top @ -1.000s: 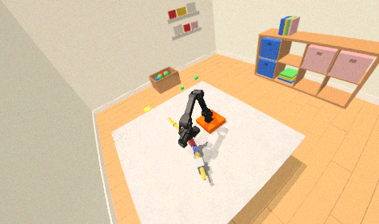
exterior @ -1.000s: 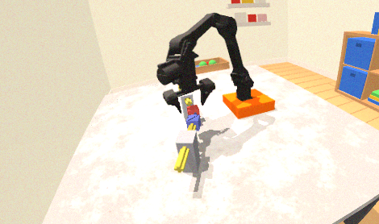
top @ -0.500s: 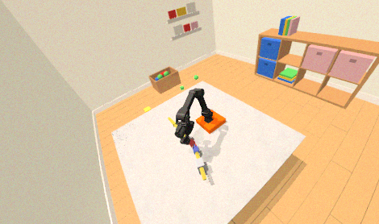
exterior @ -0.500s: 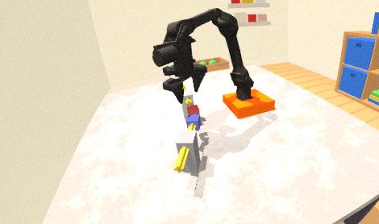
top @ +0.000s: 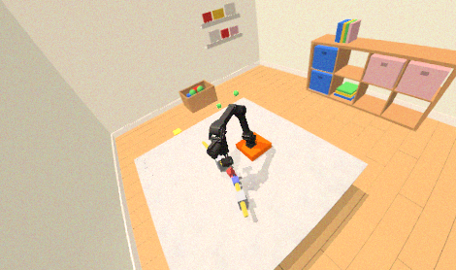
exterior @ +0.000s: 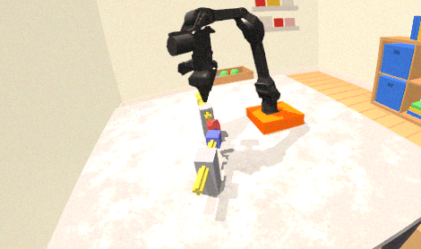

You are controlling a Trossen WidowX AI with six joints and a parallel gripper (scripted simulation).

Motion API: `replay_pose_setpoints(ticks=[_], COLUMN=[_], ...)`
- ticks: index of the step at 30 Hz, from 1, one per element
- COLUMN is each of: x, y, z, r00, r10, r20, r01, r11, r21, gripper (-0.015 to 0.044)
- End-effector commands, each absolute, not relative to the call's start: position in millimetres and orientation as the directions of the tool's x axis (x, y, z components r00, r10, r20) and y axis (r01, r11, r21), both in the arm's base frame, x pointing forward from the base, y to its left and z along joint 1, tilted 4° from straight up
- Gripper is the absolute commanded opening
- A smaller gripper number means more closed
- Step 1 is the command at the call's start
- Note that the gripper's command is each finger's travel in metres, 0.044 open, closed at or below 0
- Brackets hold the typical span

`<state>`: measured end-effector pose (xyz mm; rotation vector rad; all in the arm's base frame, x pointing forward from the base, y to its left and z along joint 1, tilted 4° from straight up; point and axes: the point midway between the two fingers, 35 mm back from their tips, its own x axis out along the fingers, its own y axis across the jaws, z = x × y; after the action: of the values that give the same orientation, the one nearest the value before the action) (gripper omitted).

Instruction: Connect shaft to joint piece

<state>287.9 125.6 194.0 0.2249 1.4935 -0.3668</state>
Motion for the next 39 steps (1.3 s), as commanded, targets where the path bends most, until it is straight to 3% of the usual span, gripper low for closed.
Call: replay_pose_setpoints(ticks=[1, 9, 18, 39], x=[285.1, 285.1, 287.8, 287.9], y=[125.0, 123.9, 104.0, 57.1], z=[205.0, 206.9, 193.3, 166.3], r00=[0.042, 0.045, -0.004, -0.029], r10=[-0.081, -0.081, 0.011, 0.278], r20=[-0.996, -0.996, -1.000, -0.960], r01=[0.279, 0.278, 0.514, 0.934], r11=[0.958, 0.958, 0.858, 0.349], r21=[-0.066, -0.066, 0.007, 0.072], gripper=[0.0440, 0.0440, 0.0440, 0.0440])
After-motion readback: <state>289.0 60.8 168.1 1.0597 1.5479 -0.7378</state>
